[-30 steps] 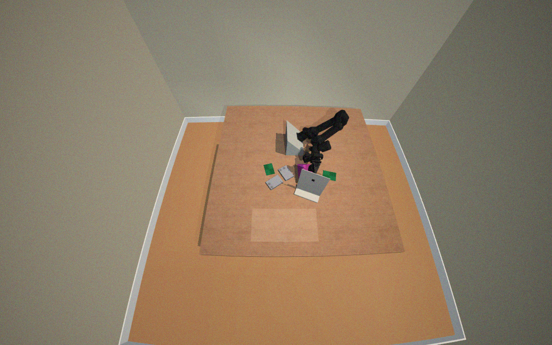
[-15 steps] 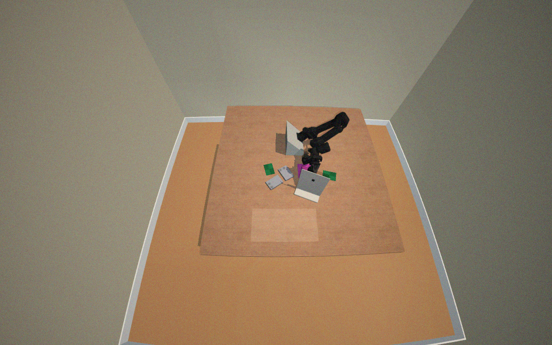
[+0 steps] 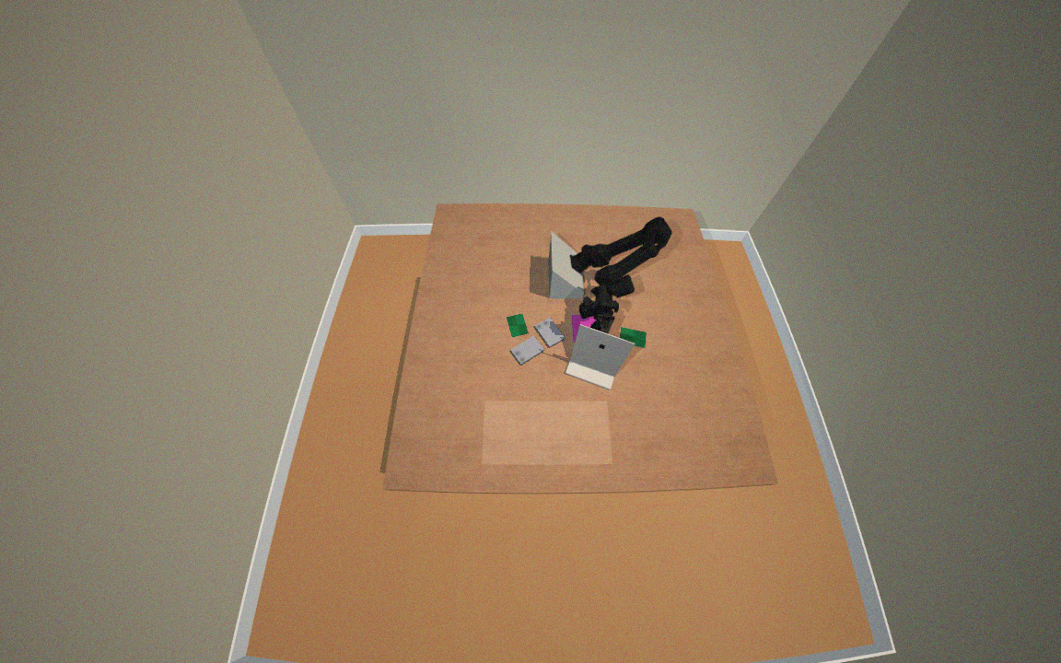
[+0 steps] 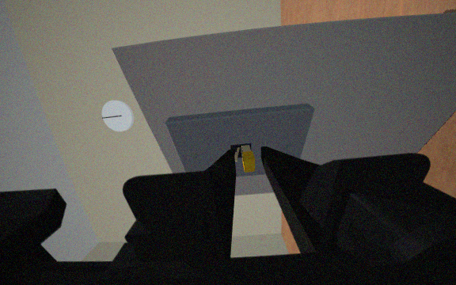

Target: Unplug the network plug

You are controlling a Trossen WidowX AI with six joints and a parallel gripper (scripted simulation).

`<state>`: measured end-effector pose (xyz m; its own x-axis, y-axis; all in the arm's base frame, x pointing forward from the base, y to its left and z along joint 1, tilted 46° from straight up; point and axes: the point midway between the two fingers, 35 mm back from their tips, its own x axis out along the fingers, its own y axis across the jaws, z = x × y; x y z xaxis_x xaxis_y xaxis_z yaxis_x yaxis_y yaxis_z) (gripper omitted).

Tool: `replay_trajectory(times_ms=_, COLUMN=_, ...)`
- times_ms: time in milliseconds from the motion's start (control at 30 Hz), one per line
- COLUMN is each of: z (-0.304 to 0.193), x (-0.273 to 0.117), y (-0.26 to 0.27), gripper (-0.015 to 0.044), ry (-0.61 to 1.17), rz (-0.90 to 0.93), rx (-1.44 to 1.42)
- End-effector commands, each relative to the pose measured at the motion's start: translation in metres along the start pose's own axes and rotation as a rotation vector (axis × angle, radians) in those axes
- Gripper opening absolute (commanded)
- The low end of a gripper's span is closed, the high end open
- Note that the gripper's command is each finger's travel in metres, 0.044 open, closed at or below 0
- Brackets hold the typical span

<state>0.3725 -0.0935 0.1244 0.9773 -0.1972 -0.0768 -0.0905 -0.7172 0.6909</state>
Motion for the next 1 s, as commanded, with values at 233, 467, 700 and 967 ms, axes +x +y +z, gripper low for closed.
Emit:
replay_trajectory(times_ms=233, z=-0.0022, x=0.0015, y=0.0018, gripper=0.0043, ry=0.009, rz=0.004, rx=-0.001)
replay_trajectory(times_ms=467, z=-0.0022, x=0.0015, y=0.0018, gripper=0.0000, ry=0.009, rz=0.004, rx=-0.001)
replay_trajectory(times_ms=700, z=-0.0022, x=-0.0005, y=0.0018, gripper=0.0000, ry=0.009, rz=0.004, rx=-0.001)
replay_trajectory(times_ms=967, z=-0.0030, x=-0.0048, y=0.0018, gripper=0.0000, ry=0.009, rz=0.003, rx=-0.001)
